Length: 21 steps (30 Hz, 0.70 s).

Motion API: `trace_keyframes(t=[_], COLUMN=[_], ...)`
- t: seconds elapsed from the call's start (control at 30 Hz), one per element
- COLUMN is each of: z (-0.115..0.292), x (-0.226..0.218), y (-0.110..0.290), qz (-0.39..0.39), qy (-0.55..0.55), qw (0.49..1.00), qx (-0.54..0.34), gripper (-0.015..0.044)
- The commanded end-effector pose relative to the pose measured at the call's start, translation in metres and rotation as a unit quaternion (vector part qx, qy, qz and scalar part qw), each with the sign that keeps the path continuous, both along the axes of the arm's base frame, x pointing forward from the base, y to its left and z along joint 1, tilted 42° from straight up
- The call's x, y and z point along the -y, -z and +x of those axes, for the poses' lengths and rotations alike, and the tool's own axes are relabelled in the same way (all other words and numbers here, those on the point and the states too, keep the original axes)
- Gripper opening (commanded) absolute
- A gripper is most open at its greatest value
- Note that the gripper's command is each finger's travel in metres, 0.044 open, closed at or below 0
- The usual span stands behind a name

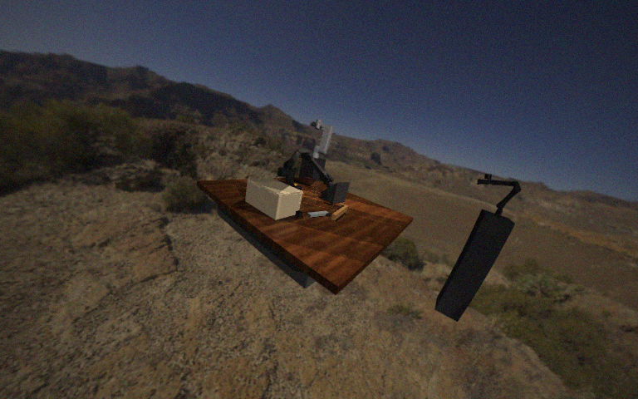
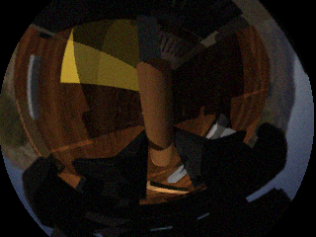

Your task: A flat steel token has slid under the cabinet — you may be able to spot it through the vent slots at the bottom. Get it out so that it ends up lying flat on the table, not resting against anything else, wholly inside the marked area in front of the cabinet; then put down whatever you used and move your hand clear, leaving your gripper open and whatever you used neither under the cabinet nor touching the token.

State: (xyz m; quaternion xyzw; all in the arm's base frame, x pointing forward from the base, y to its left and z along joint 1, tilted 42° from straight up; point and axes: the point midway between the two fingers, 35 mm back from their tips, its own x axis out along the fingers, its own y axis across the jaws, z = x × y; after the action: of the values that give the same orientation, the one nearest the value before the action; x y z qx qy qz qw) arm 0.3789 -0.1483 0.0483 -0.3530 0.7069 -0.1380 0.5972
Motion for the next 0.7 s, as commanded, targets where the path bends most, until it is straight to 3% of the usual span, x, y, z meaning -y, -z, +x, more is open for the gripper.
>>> trace_keyframes(t=[0.0,0.67], z=[0.006,0.022], x=[-0.001,-0.006], y=[0.001,0.006], qz=[-0.001,-0.001], qy=[0.001,0.001], qw=[1.000,1.000], qx=[0.002,0.002], gripper=[0.0000,0.0000])
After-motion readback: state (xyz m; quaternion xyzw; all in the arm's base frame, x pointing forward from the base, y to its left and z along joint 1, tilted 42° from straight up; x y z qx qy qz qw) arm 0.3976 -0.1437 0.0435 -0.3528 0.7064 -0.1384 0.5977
